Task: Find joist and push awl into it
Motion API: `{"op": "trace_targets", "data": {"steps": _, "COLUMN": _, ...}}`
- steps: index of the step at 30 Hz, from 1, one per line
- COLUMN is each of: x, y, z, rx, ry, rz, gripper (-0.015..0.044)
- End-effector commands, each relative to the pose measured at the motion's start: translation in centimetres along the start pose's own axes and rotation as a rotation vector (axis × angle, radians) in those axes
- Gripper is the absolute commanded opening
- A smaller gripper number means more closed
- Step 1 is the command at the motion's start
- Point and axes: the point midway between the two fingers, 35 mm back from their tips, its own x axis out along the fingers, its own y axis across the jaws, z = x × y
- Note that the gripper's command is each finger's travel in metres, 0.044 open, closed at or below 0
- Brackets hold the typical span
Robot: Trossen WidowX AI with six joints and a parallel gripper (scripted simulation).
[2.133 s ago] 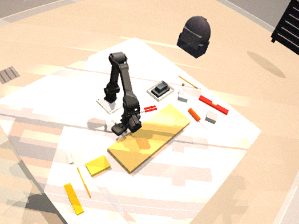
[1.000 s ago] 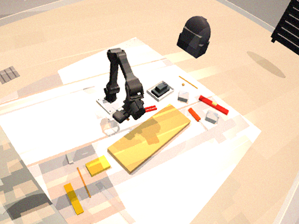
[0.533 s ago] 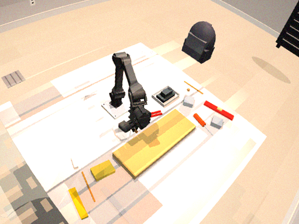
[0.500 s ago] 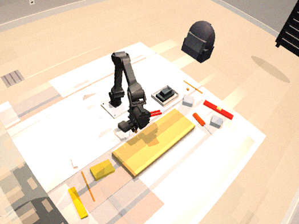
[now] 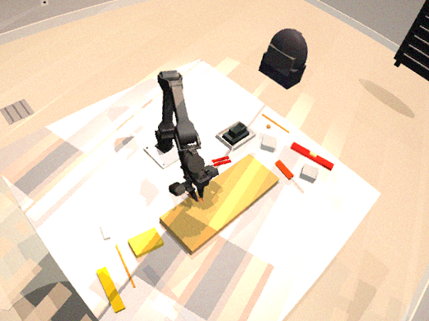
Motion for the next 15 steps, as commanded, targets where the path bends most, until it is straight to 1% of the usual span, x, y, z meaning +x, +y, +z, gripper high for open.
{"op": "trace_targets", "data": {"steps": 1, "x": -0.1, "y": -0.3, "z": 1.3, "rx": 0.016, "ry": -0.119, "rz": 0.006, "gripper": 0.0}}
{"op": "trace_targets", "data": {"steps": 15, "x": -1.1, "y": -1.0, "z": 4.3, "rx": 0.015, "ry": -0.473, "rz": 0.035, "gripper": 0.0}}
